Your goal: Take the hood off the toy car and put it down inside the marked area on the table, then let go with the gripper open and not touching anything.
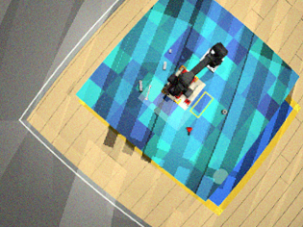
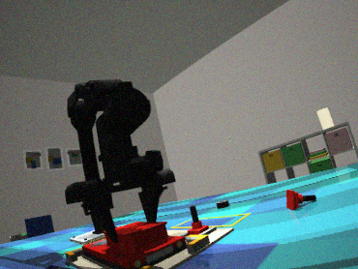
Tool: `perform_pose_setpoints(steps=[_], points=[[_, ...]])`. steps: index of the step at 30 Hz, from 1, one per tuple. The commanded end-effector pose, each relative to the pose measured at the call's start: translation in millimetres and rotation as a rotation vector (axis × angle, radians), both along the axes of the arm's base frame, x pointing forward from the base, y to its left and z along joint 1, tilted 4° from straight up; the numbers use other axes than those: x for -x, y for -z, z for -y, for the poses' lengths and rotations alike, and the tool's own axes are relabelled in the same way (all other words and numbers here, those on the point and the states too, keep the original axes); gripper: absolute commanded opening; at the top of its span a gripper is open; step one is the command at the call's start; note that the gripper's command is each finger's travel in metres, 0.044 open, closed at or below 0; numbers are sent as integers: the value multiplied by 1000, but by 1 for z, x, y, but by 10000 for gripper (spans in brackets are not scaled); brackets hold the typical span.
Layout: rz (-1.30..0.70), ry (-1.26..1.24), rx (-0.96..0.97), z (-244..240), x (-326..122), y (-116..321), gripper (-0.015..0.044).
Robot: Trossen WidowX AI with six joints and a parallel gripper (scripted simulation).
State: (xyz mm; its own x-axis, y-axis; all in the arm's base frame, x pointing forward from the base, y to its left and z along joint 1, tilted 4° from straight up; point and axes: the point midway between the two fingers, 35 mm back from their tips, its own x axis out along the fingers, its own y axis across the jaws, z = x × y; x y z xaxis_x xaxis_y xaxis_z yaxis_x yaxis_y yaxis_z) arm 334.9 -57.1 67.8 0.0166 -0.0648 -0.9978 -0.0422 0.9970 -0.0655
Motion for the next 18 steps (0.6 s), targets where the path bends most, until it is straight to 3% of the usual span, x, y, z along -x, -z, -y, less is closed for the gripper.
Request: perform_pose_setpoints(steps=[1,18], points=[[1,1,-1,0,0,-4,0],[1,1,0,-1,0,-15,0]])
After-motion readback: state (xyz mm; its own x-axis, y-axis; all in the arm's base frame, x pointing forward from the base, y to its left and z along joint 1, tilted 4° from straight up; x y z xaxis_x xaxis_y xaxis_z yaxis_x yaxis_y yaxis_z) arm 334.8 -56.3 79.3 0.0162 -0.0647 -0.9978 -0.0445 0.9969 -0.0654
